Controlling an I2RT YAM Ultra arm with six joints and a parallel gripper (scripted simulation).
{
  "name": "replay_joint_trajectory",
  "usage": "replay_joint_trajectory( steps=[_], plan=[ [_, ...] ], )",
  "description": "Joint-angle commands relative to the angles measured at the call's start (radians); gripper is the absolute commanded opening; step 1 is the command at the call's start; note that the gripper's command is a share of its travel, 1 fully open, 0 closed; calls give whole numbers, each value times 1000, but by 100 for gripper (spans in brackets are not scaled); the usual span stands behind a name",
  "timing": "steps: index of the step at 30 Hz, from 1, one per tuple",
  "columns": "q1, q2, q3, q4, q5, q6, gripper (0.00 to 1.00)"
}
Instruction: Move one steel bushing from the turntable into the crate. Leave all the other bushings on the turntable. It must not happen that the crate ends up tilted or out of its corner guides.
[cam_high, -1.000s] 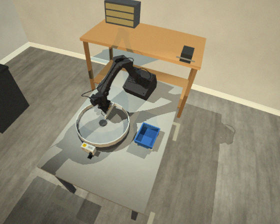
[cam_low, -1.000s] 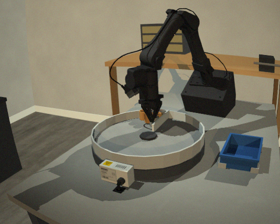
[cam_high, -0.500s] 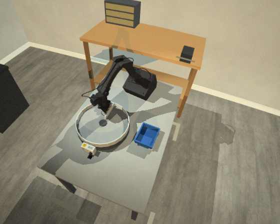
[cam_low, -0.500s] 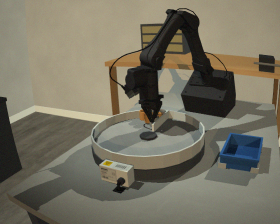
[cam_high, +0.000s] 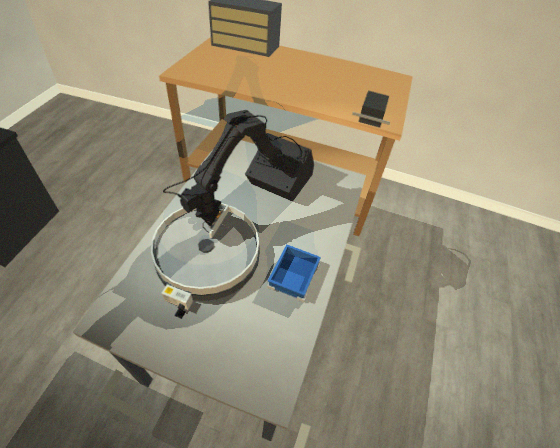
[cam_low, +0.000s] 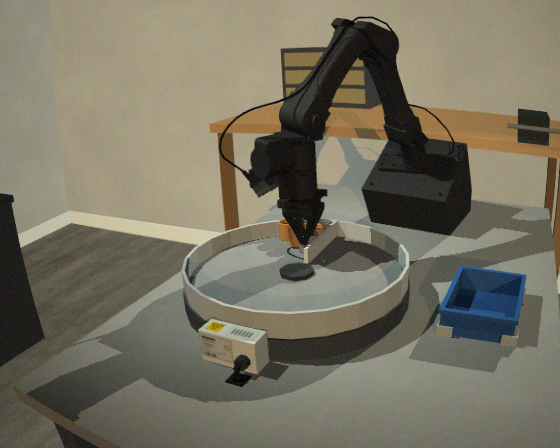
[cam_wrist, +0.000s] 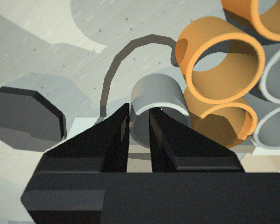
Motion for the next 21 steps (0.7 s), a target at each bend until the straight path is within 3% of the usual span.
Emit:
replay_joint_trajectory(
  steps=[1, 6, 7, 21],
  plan=[
    [2, -7, 5, 18, 14, 5, 15],
    [2, -7, 5, 18, 14, 5, 15],
    [2, -7, 5, 18, 14, 5, 0],
    [-2, -7, 4, -8, 14, 3, 0]
  ],
)
